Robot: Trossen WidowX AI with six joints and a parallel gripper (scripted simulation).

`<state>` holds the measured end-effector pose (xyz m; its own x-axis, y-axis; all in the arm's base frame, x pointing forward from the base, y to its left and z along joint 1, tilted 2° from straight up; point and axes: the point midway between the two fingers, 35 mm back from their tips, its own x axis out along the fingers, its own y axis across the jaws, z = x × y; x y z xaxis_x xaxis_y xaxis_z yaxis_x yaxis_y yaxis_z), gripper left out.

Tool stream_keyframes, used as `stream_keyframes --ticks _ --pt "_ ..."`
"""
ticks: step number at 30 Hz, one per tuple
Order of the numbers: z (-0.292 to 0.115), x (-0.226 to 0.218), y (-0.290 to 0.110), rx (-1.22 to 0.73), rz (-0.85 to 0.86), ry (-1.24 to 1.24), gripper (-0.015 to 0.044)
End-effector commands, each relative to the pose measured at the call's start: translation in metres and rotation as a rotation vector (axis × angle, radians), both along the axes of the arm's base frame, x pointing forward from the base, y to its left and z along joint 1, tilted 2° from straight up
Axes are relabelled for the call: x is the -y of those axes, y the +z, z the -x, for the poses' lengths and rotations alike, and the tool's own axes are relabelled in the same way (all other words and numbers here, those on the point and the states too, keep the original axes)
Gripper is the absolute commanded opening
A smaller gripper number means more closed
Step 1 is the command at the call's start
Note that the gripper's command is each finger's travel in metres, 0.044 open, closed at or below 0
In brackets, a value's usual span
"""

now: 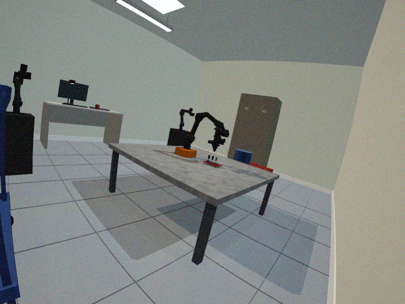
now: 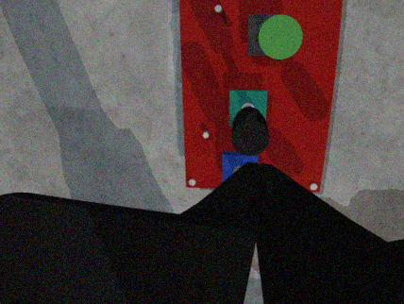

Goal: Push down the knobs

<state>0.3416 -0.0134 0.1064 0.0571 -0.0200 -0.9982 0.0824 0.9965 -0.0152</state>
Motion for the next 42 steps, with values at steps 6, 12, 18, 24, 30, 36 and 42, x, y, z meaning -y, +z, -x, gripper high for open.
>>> stream_keyframes --ticks 6,12,18,24,30,36,42 --pt "0.002 0.0 -0.021 -0.014 0.005 -0.007 0.0" --pt "0.001 0.0 -0.024 -0.014 0.005 -0.007 0.0" --pt "0.001 0.0 -0.034 -0.014 0.005 -0.007 0.0" --pt "0.001 0.0 -0.042 -0.014 0.005 -0.007 0.0" --pt "0.001 0.0 -0.041 -0.014 0.005 -0.007 0.0" --pt "0.001 0.0 -0.042 -0.014 0.005 -0.007 0.0" --pt "0.001 0.0 -0.043 -0.014 0.005 -0.007 0.0"
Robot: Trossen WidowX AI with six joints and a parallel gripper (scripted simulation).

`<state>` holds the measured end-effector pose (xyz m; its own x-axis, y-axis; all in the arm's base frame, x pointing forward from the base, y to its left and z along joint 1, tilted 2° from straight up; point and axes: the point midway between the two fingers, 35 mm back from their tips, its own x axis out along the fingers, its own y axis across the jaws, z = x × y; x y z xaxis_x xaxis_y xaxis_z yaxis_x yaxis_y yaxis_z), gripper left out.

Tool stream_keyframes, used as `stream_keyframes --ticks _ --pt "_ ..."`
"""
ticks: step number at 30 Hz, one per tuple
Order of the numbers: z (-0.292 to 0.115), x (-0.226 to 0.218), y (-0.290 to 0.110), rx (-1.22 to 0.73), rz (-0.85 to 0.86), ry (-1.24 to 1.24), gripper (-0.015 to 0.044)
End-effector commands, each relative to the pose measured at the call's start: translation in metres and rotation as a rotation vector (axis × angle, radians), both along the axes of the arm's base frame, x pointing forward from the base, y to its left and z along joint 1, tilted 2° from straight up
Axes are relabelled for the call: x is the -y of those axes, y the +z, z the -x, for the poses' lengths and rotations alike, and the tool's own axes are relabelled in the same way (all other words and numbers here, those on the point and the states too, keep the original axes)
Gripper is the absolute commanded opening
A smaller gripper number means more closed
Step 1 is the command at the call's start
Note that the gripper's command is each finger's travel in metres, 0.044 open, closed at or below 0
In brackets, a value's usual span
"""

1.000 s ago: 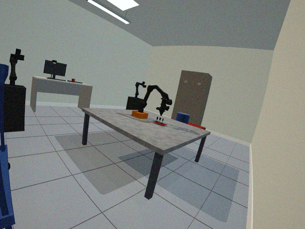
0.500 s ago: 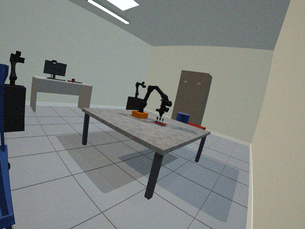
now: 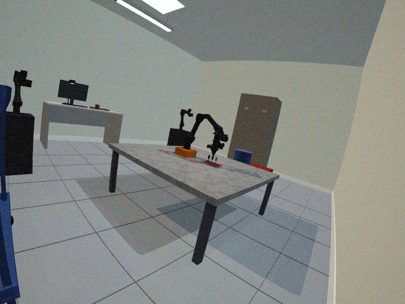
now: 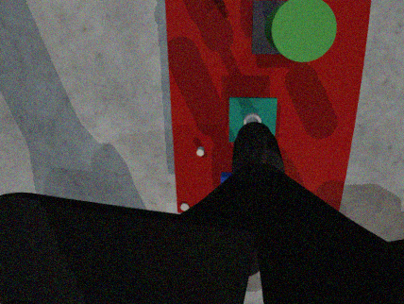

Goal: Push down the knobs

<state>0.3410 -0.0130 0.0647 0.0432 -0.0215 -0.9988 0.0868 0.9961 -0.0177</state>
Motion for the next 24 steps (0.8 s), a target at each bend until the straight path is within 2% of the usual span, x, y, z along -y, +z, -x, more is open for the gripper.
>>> stream_keyframes --ticks 1,24 --pt "0.0001 0.0006 -0.0017 0.0 0.004 -0.002 0.0" --pt "0.0 0.0007 -0.0041 0.0 0.004 -0.002 0.0"
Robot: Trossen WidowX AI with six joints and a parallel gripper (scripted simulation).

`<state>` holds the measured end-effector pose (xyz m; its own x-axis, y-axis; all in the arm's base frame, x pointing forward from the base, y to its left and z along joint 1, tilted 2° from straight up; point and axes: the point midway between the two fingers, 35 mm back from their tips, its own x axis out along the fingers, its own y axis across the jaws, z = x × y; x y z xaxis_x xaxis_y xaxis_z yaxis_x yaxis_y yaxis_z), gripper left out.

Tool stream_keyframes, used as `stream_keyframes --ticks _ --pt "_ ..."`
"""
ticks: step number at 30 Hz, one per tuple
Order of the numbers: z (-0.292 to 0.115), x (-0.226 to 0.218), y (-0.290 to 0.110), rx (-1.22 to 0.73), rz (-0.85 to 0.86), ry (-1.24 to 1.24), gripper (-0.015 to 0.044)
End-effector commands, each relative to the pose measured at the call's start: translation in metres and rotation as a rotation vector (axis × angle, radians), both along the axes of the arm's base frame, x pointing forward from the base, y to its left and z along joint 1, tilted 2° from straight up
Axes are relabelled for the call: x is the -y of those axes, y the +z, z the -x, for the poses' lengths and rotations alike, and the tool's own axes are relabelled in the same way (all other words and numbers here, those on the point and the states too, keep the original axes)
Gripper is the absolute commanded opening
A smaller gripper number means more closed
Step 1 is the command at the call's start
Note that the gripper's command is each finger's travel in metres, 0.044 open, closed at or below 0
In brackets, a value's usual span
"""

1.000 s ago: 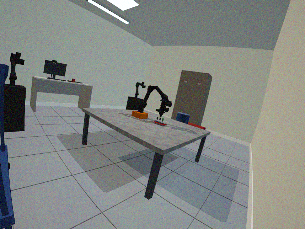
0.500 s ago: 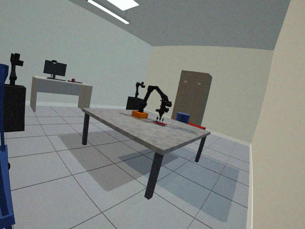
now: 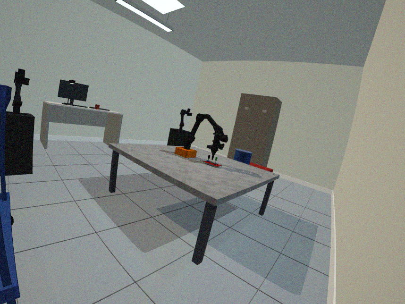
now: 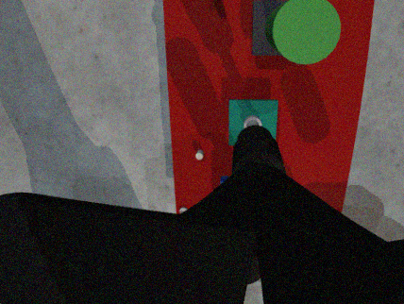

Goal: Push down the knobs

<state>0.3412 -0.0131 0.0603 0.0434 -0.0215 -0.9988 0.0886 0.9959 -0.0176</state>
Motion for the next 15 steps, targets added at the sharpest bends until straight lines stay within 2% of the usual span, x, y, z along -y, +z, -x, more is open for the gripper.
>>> stream_keyframes --ticks 1,15 --pt "0.0003 0.0006 0.0003 -0.001 0.004 0.0 0.0" --pt "0.0 0.0007 -0.0065 -0.001 0.004 0.0 0.0"
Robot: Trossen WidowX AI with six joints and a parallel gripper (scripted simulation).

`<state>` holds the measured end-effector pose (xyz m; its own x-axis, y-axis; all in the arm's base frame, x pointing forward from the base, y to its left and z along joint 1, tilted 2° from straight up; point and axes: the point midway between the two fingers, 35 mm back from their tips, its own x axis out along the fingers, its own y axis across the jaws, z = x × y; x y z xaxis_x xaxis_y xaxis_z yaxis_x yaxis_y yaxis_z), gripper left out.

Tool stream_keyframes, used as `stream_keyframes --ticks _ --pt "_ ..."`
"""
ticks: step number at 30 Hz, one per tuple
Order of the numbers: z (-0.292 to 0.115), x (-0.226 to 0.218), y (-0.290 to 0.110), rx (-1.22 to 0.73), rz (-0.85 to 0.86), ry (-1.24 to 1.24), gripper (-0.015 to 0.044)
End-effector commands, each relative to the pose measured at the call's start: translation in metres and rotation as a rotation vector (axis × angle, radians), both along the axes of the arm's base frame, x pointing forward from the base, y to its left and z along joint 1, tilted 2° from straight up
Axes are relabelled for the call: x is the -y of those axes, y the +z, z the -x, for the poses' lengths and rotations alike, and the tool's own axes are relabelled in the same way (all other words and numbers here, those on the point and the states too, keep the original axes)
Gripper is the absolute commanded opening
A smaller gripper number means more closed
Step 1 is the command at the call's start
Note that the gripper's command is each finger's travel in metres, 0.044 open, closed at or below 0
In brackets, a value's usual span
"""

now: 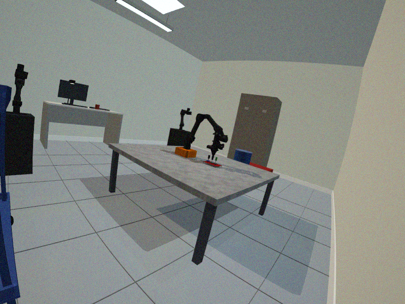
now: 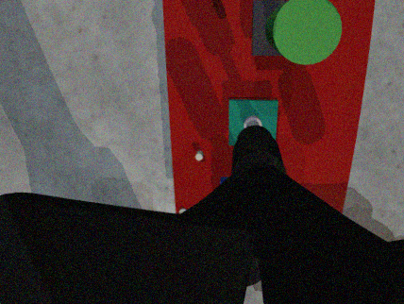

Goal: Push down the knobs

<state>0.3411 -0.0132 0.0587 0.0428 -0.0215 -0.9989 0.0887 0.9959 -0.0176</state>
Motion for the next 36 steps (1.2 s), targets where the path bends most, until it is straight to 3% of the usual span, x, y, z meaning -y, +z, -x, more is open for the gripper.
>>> stream_keyframes --ticks 1,36 --pt "0.0 0.001 -0.006 0.0 0.004 0.0 0.0" --pt "-0.001 0.001 -0.017 0.0 0.004 0.0 0.0"
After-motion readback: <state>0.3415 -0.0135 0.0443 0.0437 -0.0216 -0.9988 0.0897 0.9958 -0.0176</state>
